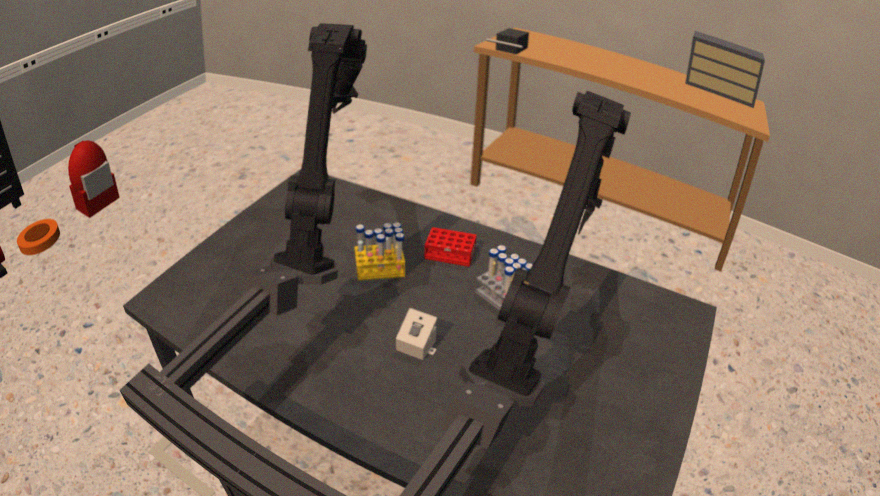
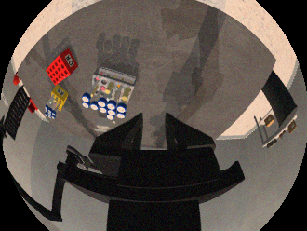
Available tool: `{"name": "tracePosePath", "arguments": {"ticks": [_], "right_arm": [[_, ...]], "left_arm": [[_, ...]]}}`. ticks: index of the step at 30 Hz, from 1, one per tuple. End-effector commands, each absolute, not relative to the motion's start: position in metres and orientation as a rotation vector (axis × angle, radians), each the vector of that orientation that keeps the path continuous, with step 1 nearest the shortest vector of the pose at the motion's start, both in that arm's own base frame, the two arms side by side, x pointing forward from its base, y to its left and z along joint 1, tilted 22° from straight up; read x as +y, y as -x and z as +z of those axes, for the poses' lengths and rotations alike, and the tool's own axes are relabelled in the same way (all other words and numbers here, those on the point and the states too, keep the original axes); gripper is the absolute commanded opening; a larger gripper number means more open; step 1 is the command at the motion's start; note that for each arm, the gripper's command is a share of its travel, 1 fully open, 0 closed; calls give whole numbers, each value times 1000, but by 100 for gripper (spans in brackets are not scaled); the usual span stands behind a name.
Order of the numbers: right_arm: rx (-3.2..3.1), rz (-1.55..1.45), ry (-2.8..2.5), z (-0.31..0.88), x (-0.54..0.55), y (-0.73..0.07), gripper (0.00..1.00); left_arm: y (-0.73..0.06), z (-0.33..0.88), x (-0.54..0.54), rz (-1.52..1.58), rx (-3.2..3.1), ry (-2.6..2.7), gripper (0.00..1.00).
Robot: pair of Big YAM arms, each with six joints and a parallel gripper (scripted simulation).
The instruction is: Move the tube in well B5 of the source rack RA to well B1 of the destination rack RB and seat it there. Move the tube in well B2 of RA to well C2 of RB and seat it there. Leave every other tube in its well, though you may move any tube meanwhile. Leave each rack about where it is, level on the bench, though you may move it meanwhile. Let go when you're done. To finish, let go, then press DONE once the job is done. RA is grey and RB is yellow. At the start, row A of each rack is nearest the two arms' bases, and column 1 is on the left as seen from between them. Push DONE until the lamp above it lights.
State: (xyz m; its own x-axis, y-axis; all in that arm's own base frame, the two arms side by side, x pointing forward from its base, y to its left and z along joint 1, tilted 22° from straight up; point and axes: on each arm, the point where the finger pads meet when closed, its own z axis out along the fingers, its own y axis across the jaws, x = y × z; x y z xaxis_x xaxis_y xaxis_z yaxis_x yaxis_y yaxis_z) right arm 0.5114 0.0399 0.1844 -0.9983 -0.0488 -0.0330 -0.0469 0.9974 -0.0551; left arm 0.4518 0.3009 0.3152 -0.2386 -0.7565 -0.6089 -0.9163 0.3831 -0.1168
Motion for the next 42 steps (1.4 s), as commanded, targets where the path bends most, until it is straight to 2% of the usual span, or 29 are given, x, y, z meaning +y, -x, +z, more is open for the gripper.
{"name": "tracePosePath", "arguments": {"ticks": [1,9,10,17,18,42], "right_arm": [[3040,-93,72,199,64,-511,30],[3035,-87,72,194,98,-528,30],[3015,-113,94,195,99,-510,30],[2997,-118,104,189,140,-524,30],[2975,-139,124,191,139,-506,30],[2888,-178,190,160,246,-490,30]], "left_arm": [[-456,335,304,345,2022,1418,30],[-456,335,304,345,2022,1418,30],[-456,335,304,345,2022,1418,30],[-456,335,304,345,2022,1418,30],[-456,335,304,345,2022,1418,30],[-456,335,304,345,2022,1418,30]]}}
